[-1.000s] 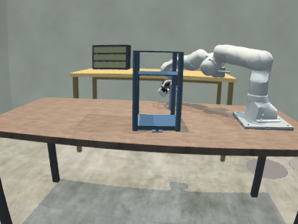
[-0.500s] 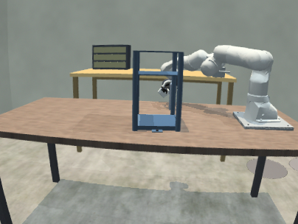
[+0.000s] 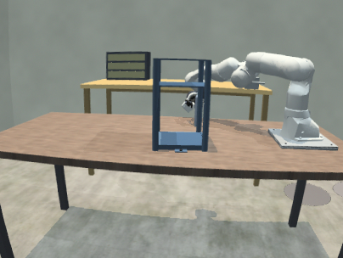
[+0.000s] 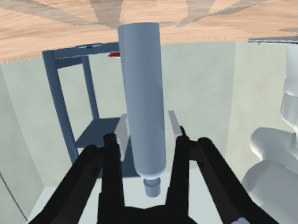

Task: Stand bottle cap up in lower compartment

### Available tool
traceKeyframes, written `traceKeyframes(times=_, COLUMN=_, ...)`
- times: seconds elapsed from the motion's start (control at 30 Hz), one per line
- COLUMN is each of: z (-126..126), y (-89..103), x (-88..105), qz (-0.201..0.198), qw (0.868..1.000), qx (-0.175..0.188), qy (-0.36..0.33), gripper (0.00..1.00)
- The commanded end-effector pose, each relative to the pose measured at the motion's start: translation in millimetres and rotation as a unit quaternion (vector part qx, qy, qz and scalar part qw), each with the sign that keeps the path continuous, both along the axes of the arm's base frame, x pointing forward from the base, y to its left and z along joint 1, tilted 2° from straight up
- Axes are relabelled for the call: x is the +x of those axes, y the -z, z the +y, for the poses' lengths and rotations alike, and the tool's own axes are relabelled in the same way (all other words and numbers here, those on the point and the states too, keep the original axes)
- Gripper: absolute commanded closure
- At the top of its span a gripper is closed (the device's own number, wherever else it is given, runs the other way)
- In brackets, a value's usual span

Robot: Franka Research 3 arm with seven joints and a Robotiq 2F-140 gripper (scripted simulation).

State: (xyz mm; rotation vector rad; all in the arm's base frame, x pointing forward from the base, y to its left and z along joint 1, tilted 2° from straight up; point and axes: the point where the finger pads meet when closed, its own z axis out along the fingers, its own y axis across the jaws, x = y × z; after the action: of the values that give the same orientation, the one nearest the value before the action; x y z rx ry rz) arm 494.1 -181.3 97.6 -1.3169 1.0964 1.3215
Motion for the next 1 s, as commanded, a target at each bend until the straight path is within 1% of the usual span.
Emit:
traceKeyframes(times=0.0, z=-0.7, y=0.2, x=0.9, qz=0.001, qw=1.000, qx=0.000, qy=0.002, gripper=0.65)
traceKeyframes(times=0.83, z=-0.7, y=0.2, x=0.9, qz=0.001, qw=1.000, qx=0.000, qy=0.002, gripper=0.65)
traceKeyframes(times=0.87, z=-0.7, y=0.2, x=0.9, qz=0.001, qw=1.000, qx=0.000, qy=0.002, gripper=1.00)
traceKeyframes(times=0.97, z=-0.7, y=0.2, x=0.9, qz=0.001, qw=1.000, qx=0.000, qy=0.002, gripper=1.00)
